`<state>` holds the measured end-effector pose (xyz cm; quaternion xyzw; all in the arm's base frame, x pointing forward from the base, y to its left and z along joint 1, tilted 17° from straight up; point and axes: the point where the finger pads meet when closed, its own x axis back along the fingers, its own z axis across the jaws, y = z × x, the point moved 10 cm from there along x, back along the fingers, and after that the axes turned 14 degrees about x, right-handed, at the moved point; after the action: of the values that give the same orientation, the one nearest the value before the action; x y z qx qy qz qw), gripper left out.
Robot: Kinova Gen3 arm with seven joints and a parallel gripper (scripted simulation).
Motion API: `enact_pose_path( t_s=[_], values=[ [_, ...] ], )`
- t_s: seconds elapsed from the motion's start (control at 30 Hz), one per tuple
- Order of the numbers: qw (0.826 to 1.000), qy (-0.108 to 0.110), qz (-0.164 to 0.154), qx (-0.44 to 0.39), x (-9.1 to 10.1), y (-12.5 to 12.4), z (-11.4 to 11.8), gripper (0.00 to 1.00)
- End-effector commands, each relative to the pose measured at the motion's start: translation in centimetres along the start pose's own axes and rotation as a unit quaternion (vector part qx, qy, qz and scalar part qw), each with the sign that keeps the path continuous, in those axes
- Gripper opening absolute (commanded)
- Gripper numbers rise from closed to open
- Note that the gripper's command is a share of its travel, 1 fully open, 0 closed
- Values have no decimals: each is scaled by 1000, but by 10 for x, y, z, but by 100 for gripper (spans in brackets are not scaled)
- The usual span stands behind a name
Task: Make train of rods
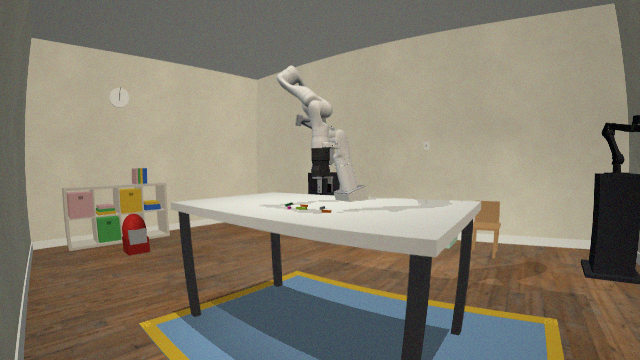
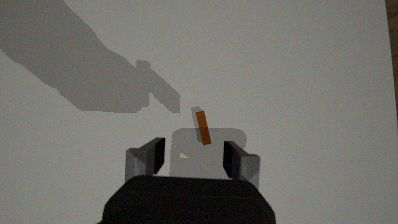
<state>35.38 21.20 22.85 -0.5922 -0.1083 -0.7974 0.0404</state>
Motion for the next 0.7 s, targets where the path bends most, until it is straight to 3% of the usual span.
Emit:
enact_pose_path(
  t_s=[0.0,0.17,0.67],
  values=[
    [1000,-6,4,27,-4,-5,4,100],
    [997,-7,4,81,-7,-9,9,100],
    [991,-7,3,135,-10,-12,13,100]
  ],
)
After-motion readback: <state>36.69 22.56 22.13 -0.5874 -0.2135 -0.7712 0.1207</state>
